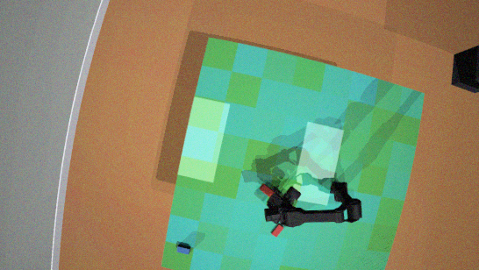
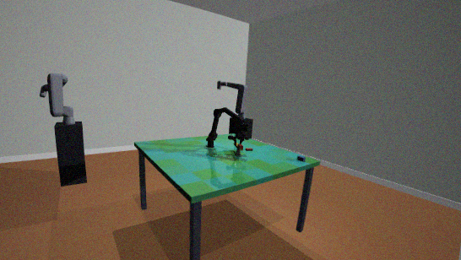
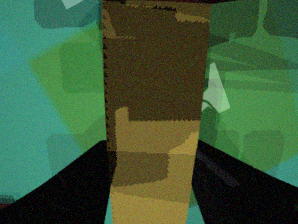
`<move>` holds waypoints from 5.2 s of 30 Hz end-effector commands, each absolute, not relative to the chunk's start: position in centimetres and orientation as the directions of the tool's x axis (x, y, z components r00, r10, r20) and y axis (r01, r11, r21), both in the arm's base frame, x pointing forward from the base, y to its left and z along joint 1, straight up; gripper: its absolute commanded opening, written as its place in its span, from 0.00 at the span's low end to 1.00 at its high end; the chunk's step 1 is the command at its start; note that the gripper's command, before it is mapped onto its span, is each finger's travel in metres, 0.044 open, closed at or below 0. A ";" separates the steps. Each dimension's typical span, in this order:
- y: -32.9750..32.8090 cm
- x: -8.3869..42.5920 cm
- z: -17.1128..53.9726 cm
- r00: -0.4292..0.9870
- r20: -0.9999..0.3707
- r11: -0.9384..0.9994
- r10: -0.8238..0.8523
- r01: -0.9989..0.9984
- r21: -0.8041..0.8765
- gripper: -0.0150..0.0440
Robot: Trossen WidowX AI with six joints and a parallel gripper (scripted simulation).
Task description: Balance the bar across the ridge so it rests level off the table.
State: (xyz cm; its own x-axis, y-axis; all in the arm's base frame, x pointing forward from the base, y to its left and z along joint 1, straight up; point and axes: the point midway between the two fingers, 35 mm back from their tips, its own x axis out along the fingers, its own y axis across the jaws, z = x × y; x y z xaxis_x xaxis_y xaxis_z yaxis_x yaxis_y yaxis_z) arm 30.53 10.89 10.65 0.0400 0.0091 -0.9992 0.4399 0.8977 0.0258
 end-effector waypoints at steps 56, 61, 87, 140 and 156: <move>10.9 30.5 10.7 0.039 -0.999 0.898 0.009 0.440 0.026 0.54; 10.9 30.5 10.7 0.039 -0.999 0.898 0.009 0.440 0.026 0.54; 10.9 30.5 10.7 0.039 -0.999 0.898 0.009 0.440 0.026 0.57; 10.8 30.2 20.6 0.039 -0.999 0.898 0.009 0.440 0.026 1.00; 10.8 30.2 20.6 0.039 -0.999 0.898 0.009 0.440 0.026 1.00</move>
